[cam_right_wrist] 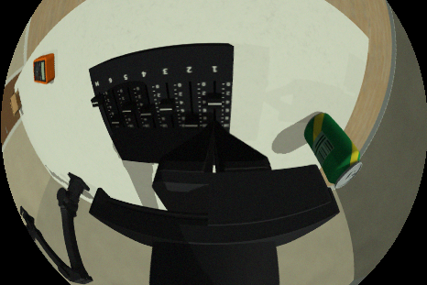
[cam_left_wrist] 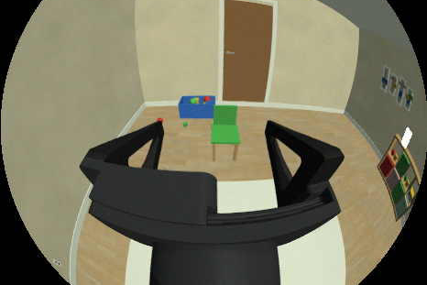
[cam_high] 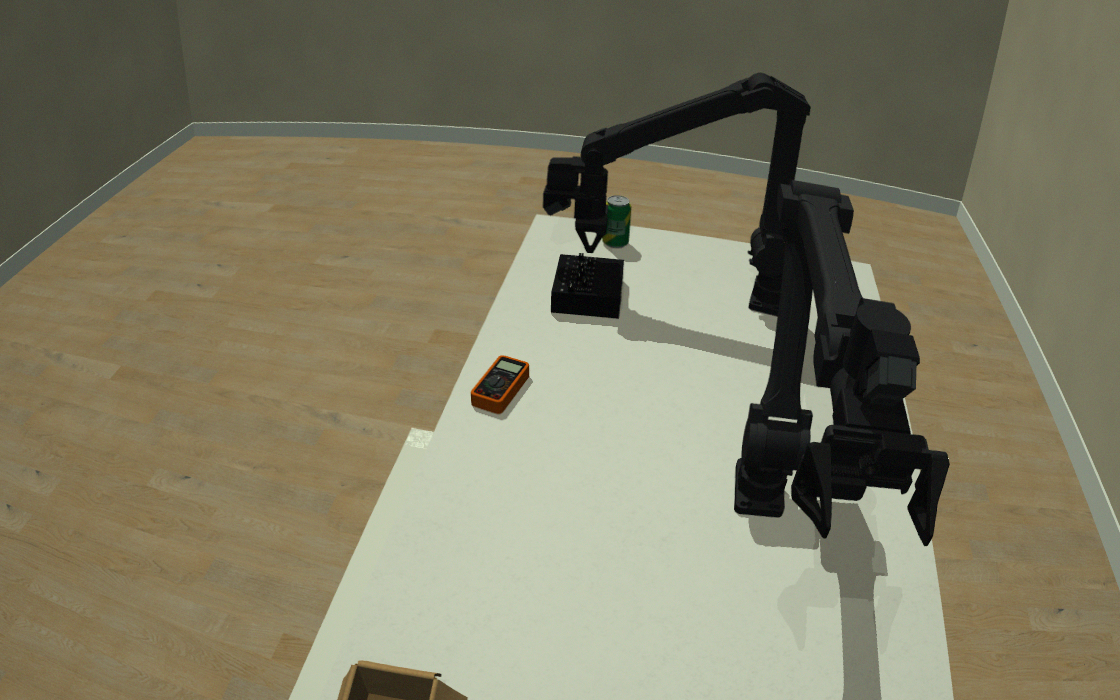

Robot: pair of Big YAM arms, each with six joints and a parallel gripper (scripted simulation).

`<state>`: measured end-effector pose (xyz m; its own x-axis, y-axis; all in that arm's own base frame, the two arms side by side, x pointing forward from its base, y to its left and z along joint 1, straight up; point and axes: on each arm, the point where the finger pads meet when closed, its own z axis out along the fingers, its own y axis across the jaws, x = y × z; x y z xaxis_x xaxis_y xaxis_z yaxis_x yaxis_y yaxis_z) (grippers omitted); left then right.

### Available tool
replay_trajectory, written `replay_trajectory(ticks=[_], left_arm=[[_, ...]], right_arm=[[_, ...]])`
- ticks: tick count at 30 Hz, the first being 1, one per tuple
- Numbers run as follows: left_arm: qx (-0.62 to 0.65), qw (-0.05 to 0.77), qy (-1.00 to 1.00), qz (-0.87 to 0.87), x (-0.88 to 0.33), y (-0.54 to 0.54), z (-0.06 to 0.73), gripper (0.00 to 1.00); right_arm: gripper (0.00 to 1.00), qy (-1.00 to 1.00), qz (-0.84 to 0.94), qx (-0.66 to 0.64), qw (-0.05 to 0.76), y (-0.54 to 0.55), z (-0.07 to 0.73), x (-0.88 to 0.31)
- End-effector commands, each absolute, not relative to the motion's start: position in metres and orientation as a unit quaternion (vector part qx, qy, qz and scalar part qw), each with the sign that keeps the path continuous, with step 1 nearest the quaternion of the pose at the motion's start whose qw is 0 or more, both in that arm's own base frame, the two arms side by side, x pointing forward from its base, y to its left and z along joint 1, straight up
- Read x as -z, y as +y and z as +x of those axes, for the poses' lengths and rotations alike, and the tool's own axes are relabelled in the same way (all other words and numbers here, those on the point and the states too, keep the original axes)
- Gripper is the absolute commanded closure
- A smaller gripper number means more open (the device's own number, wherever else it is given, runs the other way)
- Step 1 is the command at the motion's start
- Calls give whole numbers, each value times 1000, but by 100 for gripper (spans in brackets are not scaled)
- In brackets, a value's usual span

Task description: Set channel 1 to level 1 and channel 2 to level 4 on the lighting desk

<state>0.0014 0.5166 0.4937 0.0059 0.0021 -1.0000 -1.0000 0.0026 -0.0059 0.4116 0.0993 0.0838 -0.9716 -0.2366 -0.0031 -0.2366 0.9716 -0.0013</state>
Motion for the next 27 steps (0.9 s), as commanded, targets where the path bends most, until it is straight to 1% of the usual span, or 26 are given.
replay_trajectory(ticks=[1,27], left_arm=[[-523,514,482,-480,-532,522,-2,0],[-523,514,482,-480,-532,522,-2,0]], right_arm=[[100,993,-120,-1,2,96,413,-82],[100,993,-120,-1,6,96,413,-85]])
